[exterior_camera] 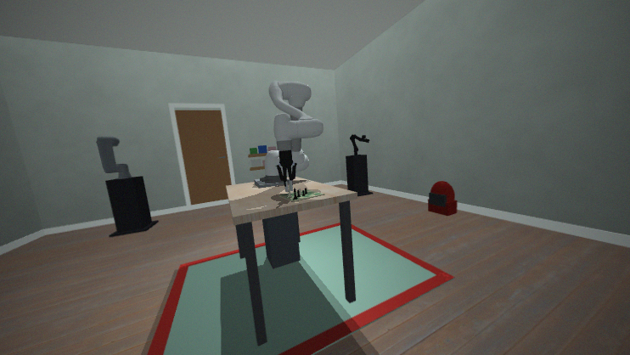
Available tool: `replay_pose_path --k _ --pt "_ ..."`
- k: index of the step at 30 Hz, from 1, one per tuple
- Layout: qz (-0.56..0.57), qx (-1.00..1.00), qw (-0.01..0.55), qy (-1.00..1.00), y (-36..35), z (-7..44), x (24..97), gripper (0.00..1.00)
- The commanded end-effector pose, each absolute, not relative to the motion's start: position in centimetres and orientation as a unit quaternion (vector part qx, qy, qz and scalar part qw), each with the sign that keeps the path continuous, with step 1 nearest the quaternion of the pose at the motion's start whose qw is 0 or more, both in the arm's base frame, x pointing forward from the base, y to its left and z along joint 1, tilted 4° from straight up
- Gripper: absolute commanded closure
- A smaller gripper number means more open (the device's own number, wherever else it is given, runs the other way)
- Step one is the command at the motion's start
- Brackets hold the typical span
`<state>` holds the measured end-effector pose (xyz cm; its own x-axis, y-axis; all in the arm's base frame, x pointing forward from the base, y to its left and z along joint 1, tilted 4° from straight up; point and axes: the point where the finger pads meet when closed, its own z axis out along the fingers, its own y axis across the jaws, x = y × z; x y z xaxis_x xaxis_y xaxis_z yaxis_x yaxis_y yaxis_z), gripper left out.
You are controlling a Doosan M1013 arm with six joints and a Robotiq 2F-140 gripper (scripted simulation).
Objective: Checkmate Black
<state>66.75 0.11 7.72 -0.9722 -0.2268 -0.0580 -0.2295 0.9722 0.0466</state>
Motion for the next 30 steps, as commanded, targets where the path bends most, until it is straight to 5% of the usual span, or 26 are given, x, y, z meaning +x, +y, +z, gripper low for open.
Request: replay_pose_path --k 1,24,25,30 --pt "0.027 -0.115 0.026 0.993 0.1 8.7 66.7 0.75" --pt "0.027 -0.115 0.026 0.993 -0.3 15.5 66.4 0.75" --pt "0.027 -0.115 0.026 0.993 -0.3 15.5 66.4 0.0" --pt "0.027 -0.115 0.026 0.993 -0.3 15.5 66.4 0.0"
